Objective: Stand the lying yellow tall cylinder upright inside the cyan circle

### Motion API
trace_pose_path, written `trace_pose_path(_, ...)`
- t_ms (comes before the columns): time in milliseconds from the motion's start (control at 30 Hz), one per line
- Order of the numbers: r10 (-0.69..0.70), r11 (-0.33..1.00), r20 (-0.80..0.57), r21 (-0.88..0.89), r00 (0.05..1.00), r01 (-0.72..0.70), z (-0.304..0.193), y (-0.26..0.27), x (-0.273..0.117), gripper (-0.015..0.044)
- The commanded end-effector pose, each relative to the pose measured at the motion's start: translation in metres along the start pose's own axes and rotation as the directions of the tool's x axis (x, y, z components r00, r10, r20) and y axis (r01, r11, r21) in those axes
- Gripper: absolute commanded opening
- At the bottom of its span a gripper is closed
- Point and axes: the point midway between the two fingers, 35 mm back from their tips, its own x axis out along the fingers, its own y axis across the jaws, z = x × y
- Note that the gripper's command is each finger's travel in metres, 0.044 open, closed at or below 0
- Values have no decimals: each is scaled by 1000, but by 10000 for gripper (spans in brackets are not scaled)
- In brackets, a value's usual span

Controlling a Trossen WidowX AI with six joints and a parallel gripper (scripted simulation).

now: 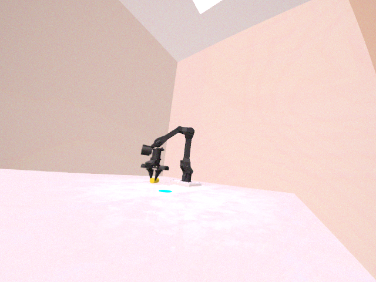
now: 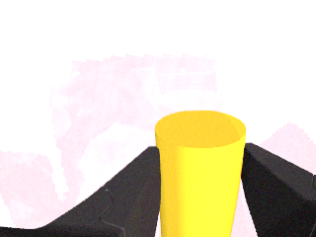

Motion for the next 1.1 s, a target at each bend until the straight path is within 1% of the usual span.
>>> trace_pose_path(0, 3, 1000, -1, -3, 1000, -3, -1, 1, 2, 105)
trace_pose_path(133, 2, 1000, -1, -3, 1000, -2, 0, 0, -6, 105)
trace_pose_path(1067, 2, 1000, -1, -3, 1000, -2, 2, -2, -94, 105)
